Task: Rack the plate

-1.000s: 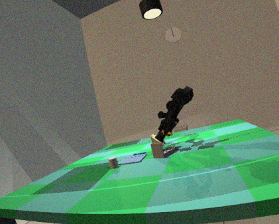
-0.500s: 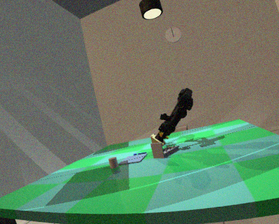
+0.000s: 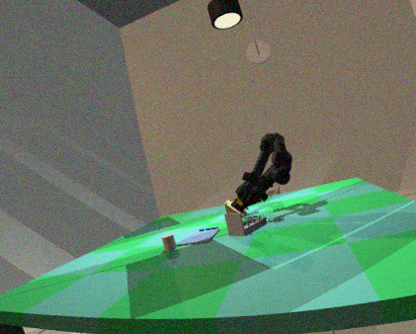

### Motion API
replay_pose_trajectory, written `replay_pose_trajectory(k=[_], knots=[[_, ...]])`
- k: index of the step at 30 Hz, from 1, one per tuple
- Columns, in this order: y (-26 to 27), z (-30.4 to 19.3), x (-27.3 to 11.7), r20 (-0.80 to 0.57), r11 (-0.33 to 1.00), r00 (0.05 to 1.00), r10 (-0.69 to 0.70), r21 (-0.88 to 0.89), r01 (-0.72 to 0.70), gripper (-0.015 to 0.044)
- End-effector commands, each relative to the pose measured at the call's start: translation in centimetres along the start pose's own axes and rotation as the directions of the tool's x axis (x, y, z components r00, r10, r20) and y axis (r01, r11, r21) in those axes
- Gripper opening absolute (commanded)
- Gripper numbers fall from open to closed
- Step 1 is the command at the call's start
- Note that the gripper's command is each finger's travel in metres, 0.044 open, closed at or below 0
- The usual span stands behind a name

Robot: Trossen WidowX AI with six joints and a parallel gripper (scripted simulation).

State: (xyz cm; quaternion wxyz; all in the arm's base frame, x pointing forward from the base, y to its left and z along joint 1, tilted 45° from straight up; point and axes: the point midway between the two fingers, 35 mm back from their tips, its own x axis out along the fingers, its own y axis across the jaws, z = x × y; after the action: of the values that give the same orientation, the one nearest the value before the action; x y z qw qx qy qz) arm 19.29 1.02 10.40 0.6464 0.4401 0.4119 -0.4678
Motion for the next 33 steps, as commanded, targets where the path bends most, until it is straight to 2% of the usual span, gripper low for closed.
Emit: replay_pose_trajectory(k=[1, 16, 33], knots=[[0.3, 0.1, -0.1, 0.055, 0.998, 0.997, 0.060, -0.028, -0.058, 0.0000], [1.6, -0.3, -0.6, 0.243, 0.947, 0.920, 0.308, -0.171, -0.272, 0.0000], [2.5, -1.3, -2.7, 0.365, 0.813, 0.726, 0.583, -0.284, -0.509, 0.0000]])
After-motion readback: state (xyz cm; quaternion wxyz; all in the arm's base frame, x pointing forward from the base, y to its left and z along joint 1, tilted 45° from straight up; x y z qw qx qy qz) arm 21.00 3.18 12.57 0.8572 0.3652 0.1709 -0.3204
